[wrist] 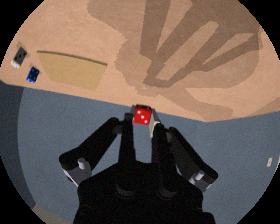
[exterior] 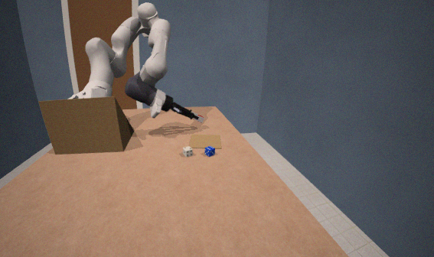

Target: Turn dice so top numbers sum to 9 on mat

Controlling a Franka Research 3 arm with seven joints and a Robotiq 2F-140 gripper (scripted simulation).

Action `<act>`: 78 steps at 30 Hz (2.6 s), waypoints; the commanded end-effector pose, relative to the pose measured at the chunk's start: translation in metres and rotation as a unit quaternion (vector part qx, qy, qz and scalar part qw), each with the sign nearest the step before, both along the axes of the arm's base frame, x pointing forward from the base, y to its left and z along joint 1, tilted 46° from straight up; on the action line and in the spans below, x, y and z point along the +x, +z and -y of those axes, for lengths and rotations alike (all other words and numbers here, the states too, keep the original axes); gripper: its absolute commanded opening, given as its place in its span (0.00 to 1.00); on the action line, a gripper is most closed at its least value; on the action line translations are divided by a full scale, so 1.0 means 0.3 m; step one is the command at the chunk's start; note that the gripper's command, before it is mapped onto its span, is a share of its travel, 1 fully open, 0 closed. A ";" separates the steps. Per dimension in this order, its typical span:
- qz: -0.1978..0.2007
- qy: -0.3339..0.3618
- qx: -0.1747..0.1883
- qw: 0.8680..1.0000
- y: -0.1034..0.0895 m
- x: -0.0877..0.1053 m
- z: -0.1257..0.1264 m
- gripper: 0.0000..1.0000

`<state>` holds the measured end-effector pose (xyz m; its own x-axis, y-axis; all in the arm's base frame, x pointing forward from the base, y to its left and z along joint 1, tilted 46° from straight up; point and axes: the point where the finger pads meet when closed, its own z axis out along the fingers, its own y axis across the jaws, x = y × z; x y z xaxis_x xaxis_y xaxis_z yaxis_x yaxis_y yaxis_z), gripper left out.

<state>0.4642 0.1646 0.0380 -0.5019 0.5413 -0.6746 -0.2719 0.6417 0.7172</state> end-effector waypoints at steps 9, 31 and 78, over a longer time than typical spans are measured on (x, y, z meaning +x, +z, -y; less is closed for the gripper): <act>0.018 -0.001 -0.014 1.000 -0.048 0.009 -0.061 0.16; 0.018 -0.001 -0.014 1.000 -0.057 0.009 -0.070 0.16; 0.018 -0.001 -0.014 1.000 -0.077 0.008 -0.090 0.16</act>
